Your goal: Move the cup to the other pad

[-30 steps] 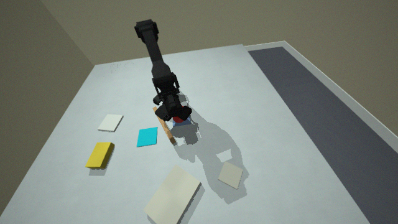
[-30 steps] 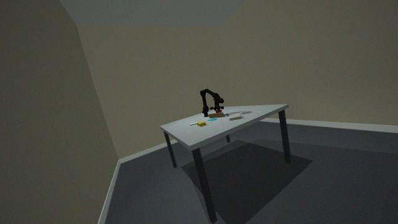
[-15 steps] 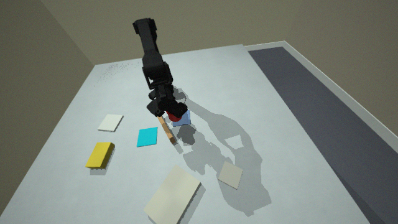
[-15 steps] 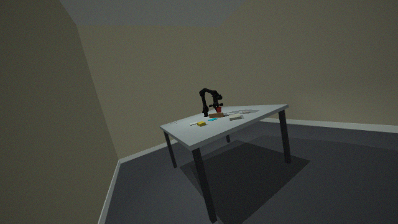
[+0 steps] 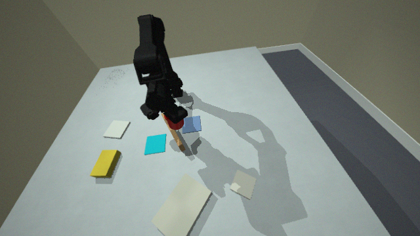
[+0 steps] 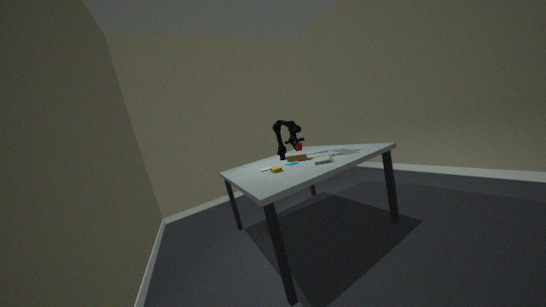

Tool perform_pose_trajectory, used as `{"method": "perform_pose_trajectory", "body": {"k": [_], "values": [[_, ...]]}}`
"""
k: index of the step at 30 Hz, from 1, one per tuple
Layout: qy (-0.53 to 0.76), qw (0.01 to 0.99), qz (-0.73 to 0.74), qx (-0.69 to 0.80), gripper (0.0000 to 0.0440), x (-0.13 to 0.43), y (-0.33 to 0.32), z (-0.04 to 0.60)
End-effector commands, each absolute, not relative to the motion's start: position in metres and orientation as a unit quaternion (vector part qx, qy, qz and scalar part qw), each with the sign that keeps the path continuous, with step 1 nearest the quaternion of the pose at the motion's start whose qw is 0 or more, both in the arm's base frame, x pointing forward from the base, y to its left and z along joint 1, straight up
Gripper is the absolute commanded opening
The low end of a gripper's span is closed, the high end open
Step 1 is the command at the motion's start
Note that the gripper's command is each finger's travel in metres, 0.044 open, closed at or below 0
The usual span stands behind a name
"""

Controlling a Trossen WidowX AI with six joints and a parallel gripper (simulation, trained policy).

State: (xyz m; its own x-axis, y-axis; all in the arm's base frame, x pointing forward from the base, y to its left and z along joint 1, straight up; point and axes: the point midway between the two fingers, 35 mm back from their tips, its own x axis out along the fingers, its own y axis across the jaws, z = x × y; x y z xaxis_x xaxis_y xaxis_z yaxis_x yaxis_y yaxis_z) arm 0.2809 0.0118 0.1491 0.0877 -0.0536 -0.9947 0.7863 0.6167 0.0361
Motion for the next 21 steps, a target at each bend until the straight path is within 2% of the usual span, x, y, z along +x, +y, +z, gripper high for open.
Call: {"method": "perform_pose_trajectory", "body": {"k": [1, 21], "values": [[0.573, 0.683, -0.316, 0.324, 0.0, 0.29, 0.0, 0.162], [0.5, 0.698, -0.357, 0.369, 0.0, 0.324, -0.071, 0.156]]}}
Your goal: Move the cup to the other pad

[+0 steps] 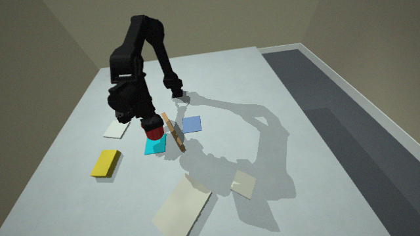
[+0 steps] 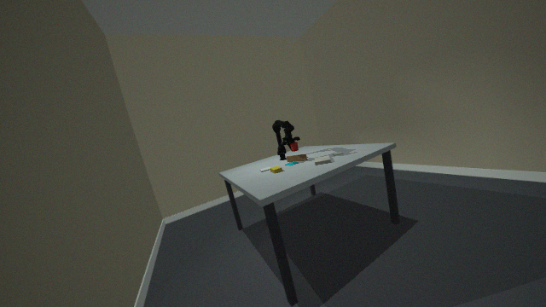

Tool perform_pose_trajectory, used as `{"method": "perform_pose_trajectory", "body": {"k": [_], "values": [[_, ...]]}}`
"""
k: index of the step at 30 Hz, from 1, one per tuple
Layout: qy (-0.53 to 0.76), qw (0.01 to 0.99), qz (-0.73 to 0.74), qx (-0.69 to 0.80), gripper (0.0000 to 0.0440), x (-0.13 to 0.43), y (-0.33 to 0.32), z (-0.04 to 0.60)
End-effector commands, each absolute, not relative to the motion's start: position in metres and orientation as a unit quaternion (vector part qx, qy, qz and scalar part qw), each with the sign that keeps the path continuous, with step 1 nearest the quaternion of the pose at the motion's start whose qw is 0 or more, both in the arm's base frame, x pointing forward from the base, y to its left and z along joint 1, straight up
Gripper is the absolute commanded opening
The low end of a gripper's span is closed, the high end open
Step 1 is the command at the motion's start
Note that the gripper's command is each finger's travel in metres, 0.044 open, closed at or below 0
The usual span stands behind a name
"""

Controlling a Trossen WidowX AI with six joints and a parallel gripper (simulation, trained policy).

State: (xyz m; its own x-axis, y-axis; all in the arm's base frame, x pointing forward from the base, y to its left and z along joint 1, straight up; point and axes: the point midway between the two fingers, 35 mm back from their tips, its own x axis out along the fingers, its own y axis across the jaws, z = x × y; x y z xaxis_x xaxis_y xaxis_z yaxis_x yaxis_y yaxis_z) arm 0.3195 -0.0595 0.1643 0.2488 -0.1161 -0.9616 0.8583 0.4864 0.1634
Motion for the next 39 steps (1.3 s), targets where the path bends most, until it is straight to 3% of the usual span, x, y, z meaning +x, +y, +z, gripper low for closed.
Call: {"method": "perform_pose_trajectory", "body": {"k": [1, 30, 34, 39], "values": [[0.498, 0.698, -0.359, 0.37, 0.0, 0.325, -0.074, 0.154], [0.493, 0.673, -0.394, 0.385, 0.001, 0.315, -0.103, 0.072], [0.498, 0.665, -0.402, 0.385, 0.0025, 0.307, -0.105, 0.065], [0.489, 0.666, -0.402, 0.394, 0.0102, 0.308, -0.11, 0.064]]}}
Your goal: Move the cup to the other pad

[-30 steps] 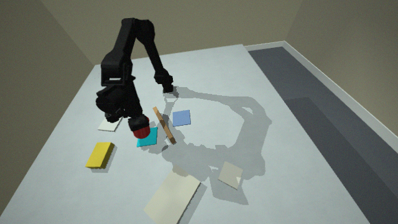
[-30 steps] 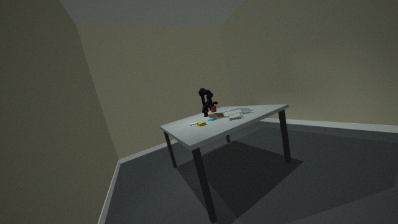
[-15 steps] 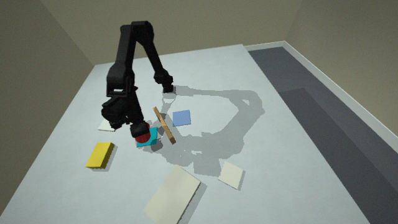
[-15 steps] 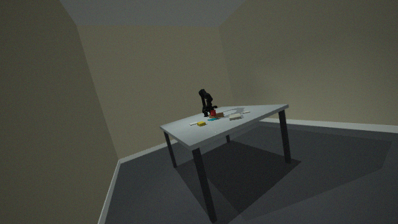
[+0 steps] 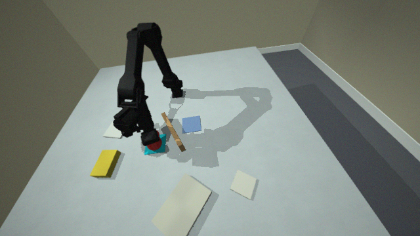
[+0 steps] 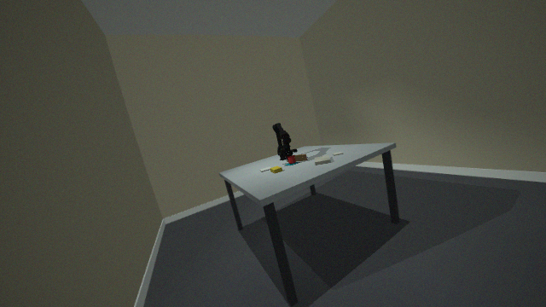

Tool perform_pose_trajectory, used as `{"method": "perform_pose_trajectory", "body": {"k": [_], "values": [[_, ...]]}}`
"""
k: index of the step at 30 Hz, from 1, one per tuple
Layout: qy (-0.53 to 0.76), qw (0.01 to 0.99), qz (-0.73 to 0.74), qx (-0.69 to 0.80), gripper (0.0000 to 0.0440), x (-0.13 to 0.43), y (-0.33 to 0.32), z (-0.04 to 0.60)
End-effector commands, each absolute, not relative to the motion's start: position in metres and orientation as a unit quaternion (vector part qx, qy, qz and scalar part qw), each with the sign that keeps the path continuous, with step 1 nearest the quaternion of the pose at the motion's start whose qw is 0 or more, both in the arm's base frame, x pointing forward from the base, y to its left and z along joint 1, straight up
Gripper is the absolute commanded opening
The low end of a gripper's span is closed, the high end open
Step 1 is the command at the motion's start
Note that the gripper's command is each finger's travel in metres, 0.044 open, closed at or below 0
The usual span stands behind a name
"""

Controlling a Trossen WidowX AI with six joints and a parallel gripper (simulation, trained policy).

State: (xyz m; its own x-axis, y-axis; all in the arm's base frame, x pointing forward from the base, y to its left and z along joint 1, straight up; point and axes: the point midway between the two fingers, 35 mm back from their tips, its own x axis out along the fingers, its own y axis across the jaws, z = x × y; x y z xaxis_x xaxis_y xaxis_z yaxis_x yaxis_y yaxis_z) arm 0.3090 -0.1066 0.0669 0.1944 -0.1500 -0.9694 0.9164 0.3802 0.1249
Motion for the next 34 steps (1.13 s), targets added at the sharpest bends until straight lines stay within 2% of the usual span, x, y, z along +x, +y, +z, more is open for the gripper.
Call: {"method": "perform_pose_trajectory", "body": {"k": [1, 3, 13, 29, 34], "values": [[0.484, 0.669, -0.401, 0.397, 0.0124, 0.309, -0.111, 0.066], [0.474, 0.673, -0.399, 0.404, 0.015, 0.311, -0.113, 0.071], [0.455, 0.686, -0.383, 0.419, 0.0184, 0.307, -0.115, 0.089], [0.416, 0.708, -0.366, 0.438, 0.0271, 0.296, -0.119, 0.133], [0.396, 0.72, -0.363, 0.44, 0.0331, 0.295, -0.124, 0.155]]}}
